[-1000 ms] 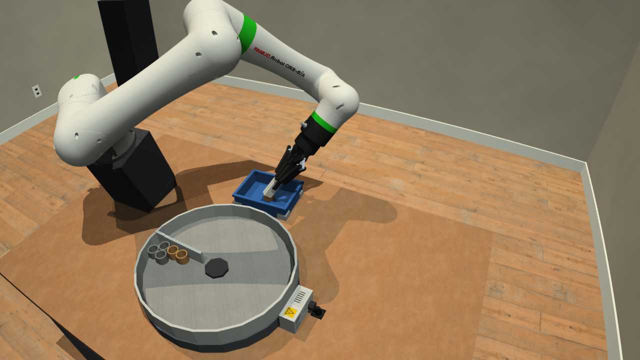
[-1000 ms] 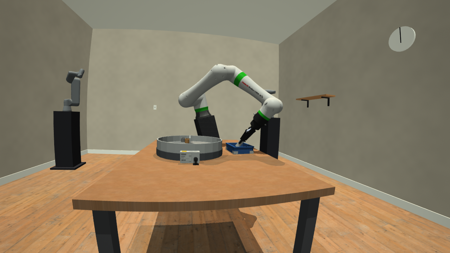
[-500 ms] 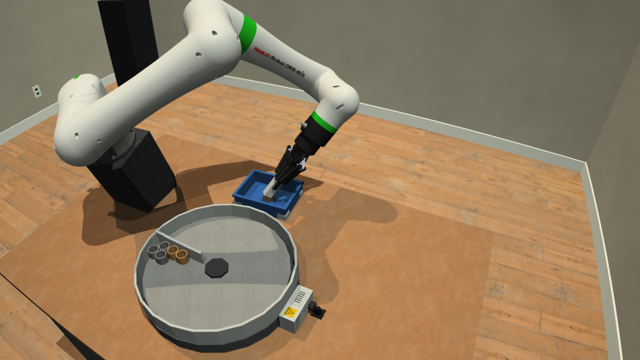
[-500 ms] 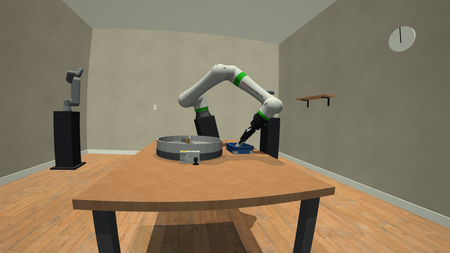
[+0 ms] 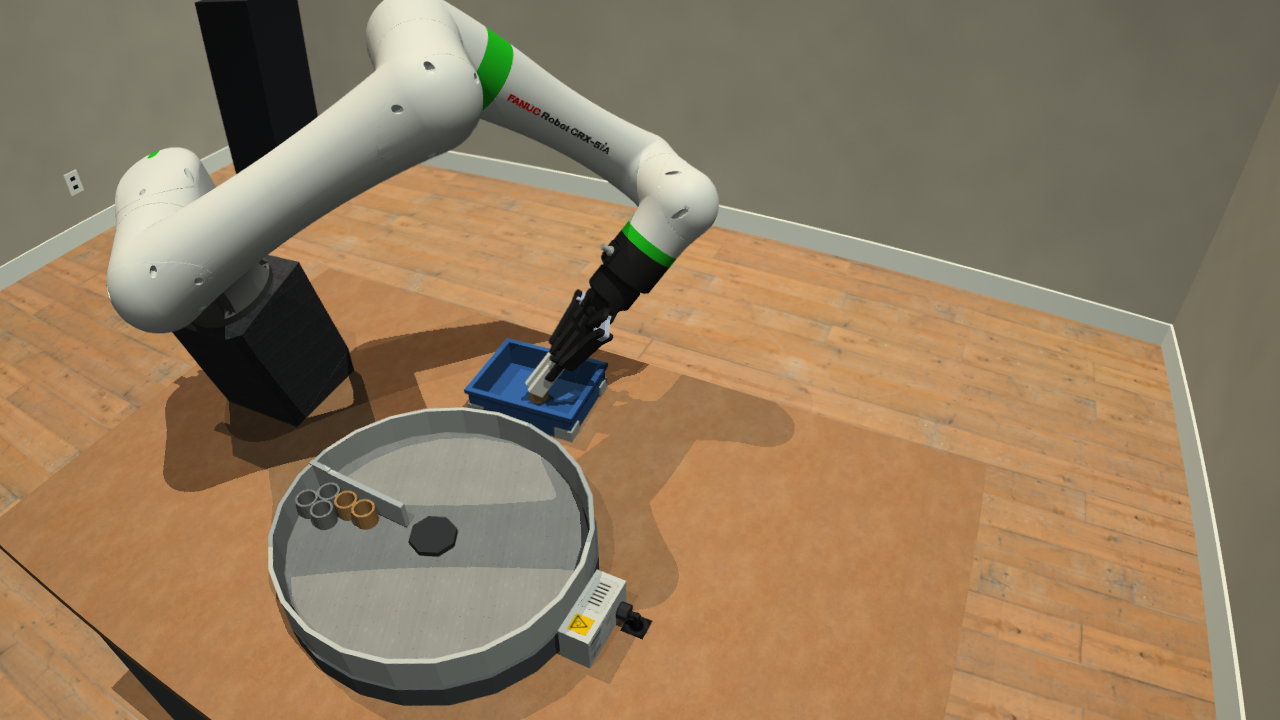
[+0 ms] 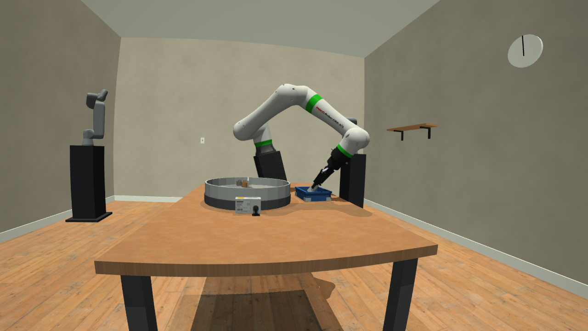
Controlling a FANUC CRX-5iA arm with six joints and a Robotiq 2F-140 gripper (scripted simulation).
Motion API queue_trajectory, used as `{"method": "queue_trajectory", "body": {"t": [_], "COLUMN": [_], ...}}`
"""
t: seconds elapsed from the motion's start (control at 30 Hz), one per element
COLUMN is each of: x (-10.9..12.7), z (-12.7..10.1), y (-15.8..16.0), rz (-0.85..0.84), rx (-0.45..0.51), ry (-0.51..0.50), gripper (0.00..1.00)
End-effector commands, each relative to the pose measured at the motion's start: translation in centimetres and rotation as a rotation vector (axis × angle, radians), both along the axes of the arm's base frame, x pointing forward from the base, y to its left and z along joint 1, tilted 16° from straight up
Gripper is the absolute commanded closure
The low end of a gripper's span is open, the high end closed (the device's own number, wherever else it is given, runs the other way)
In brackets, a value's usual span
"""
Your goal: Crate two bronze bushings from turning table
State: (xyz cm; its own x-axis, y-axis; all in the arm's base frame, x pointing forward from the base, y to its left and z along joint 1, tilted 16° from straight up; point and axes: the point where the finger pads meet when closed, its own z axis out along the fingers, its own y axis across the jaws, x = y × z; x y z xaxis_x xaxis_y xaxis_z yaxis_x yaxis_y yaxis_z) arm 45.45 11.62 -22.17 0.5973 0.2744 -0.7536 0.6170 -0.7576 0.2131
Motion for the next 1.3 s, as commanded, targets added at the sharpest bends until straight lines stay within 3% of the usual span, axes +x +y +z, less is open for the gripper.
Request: {"method": "queue_trajectory", "body": {"t": [0.0,0.8,1.27], "x": [0.0,0.0,0.1], "z": [0.0,0.2,4.2], "y": [0.0,0.1,1.2], "rz": [0.0,0.0,0.0], "rx": [0.0,0.0,0.0], "ry": [0.0,0.0,0.0], "gripper": [0.93,0.93,0.93]}}
